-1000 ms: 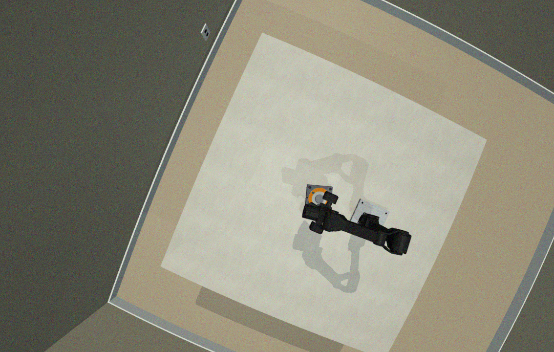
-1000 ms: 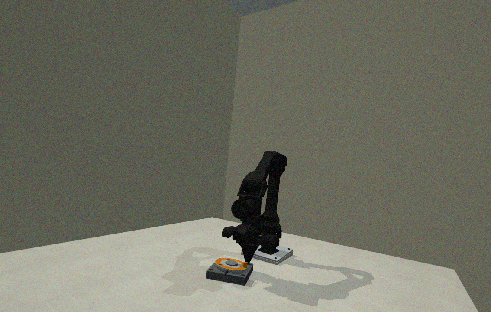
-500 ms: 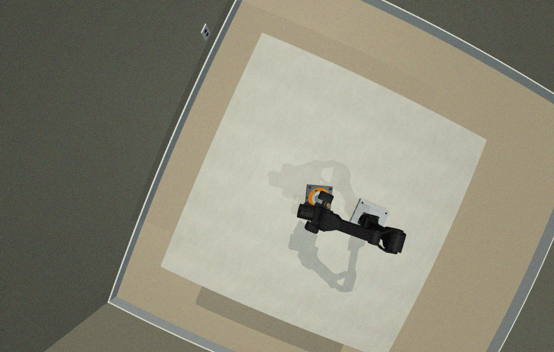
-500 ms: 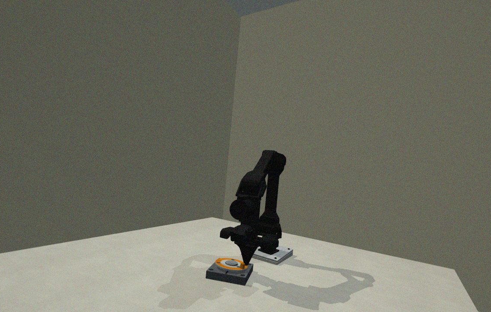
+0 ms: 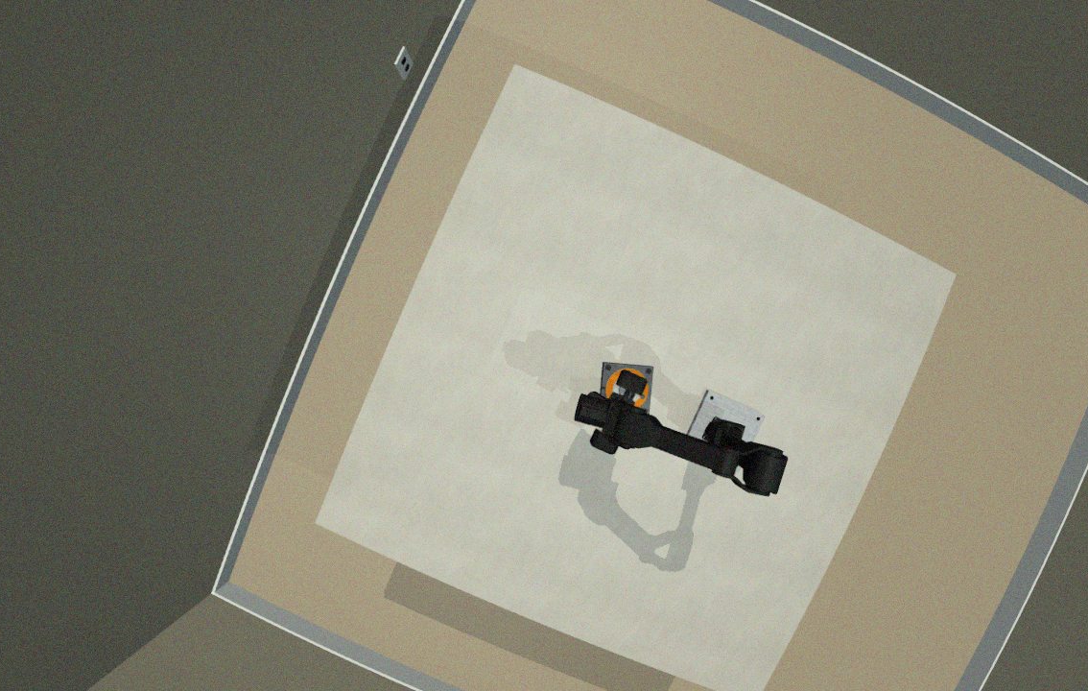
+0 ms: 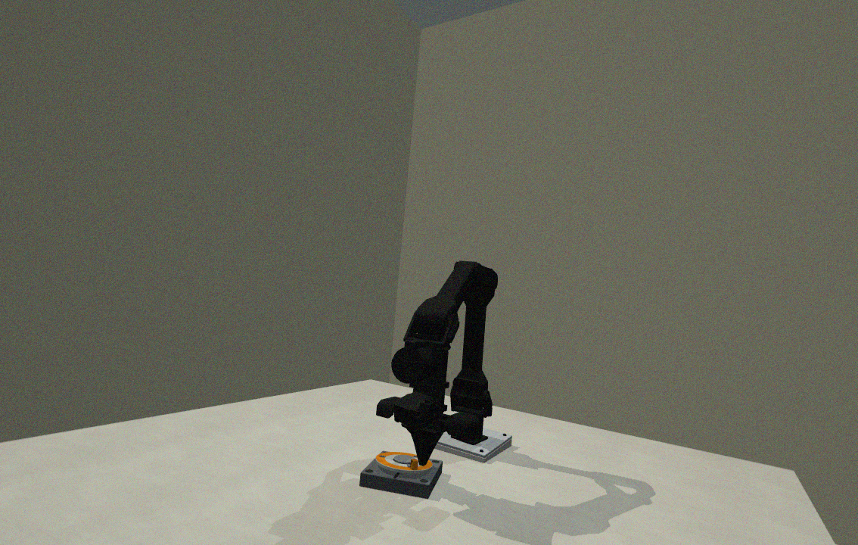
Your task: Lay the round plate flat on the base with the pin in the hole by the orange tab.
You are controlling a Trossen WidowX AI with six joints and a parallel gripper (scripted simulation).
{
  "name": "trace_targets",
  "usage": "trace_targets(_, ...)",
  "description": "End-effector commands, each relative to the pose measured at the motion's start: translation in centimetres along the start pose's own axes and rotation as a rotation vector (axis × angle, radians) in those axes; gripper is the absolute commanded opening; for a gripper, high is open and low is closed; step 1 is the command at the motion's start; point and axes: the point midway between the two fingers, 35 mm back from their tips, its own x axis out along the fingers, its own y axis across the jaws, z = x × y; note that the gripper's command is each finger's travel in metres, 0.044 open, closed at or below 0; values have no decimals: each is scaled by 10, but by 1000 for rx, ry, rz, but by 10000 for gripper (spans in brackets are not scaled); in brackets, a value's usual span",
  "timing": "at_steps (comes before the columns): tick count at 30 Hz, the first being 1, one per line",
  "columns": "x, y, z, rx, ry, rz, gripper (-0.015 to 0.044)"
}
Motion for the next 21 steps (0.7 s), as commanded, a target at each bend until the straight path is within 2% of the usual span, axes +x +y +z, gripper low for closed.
trace_targets(1, 0, -3, 5, 1, 2, -1, 0)
trace_targets(21, -2, -18, 24, 1, 1, -2, 0)
